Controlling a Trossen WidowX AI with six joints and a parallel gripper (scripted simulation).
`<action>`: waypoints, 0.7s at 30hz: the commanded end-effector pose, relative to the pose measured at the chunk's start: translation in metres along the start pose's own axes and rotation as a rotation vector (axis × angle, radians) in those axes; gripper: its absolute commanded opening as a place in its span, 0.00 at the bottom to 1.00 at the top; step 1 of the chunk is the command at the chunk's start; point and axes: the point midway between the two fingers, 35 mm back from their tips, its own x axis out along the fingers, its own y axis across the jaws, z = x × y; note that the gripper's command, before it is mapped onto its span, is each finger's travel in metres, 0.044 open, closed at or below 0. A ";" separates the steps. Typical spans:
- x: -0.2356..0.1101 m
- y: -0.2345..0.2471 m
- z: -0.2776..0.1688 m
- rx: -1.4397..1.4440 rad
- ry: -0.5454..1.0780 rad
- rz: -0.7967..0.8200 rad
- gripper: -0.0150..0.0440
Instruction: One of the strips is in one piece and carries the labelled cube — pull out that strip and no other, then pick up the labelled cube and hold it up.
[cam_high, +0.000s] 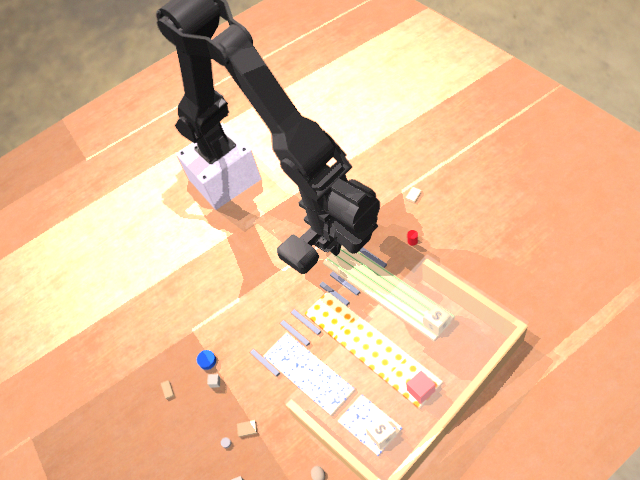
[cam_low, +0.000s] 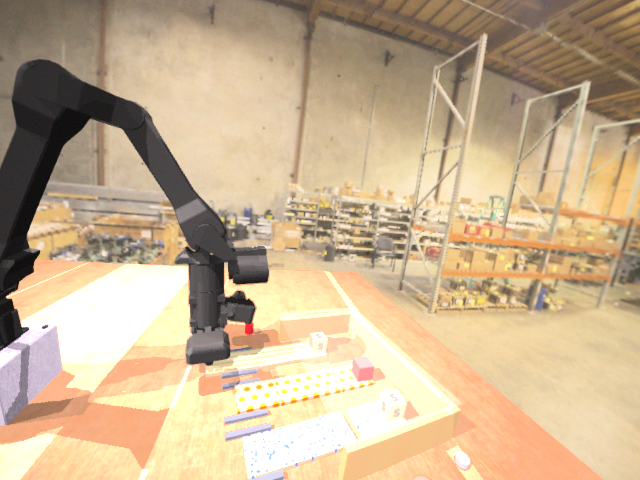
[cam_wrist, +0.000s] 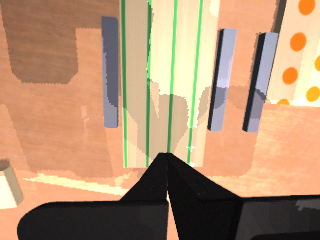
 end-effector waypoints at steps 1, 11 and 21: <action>0.006 0.001 -0.016 -0.002 0.035 0.003 0.25; 0.006 0.001 -0.029 -0.002 0.036 0.003 0.25; 0.007 0.002 -0.041 -0.002 0.037 0.003 0.25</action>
